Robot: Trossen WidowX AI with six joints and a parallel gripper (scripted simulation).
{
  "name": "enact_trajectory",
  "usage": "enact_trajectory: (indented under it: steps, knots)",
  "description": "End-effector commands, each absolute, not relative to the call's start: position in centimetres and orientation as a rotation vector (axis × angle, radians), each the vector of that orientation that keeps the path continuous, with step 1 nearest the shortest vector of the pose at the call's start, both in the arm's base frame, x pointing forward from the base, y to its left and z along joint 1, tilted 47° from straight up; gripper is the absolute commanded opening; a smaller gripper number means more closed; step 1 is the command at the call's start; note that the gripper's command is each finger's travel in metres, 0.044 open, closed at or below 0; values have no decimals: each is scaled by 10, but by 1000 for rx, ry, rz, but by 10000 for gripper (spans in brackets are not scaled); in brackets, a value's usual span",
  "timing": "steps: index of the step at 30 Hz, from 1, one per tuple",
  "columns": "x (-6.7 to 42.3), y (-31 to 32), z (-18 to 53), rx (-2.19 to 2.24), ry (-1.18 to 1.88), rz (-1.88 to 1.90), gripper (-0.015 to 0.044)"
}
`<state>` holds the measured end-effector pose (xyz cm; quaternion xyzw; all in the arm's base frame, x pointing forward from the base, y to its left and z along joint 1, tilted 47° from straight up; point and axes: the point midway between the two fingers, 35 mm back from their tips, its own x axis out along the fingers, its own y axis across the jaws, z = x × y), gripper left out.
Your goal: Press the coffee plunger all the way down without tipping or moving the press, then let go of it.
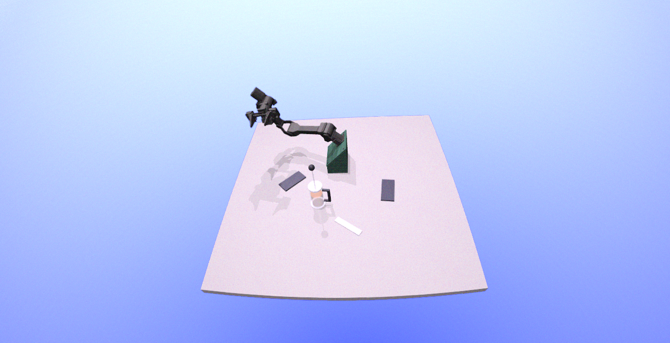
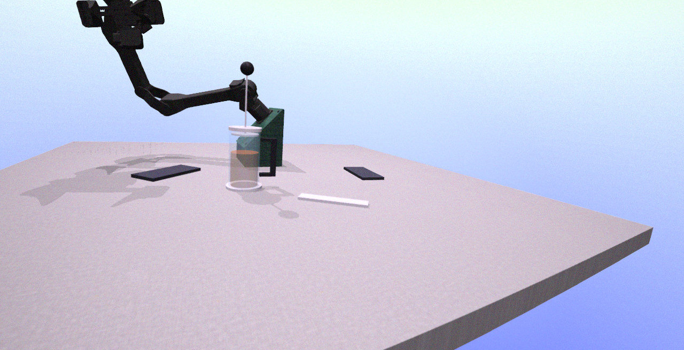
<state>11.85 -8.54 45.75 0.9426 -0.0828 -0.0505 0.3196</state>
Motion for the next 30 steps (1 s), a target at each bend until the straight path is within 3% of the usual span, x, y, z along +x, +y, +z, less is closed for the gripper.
enact_trajectory:
  steps: [1, 13, 22, 30]
  knots:
    - [119, -84, 457, 2477, -221, -135, 426]
    - [142, -30, 446, 2188, -70, -171, 440]
    - [200, 45, 402, 1309, -37, -310, 440]
    - [231, 74, 363, 789, 17, -385, 440]
